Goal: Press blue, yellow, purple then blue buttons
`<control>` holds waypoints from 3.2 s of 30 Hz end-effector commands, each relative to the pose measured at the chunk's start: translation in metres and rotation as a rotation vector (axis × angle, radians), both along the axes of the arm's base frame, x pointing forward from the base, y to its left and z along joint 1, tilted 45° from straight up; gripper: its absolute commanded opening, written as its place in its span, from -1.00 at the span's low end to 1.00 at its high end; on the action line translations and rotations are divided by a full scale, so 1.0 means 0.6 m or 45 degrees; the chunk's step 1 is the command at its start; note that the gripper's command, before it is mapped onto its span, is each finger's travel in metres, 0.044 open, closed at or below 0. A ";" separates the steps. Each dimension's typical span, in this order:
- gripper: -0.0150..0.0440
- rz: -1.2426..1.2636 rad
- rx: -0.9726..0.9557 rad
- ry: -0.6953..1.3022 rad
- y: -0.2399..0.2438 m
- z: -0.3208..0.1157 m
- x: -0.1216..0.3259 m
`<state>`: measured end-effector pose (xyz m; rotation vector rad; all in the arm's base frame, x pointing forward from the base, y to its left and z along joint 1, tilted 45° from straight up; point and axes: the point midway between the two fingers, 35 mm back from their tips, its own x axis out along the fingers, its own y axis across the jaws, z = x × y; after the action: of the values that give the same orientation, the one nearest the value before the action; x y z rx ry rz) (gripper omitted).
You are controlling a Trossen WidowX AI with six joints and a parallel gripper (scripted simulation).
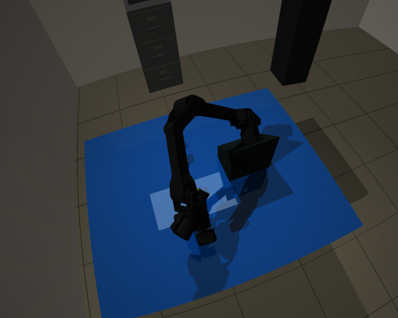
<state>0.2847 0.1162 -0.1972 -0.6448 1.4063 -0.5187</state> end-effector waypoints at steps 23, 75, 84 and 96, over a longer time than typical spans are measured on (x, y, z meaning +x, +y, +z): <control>-0.42 0.007 -0.017 0.013 -0.030 -0.029 -0.001; -0.42 0.007 -0.028 0.018 -0.165 0.168 -0.030; -0.42 0.007 -0.028 0.019 -0.182 0.150 -0.027; -0.42 0.007 -0.031 0.019 -0.201 0.132 -0.026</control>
<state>0.2722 -0.0015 -0.1152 -0.6561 1.4051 -0.5285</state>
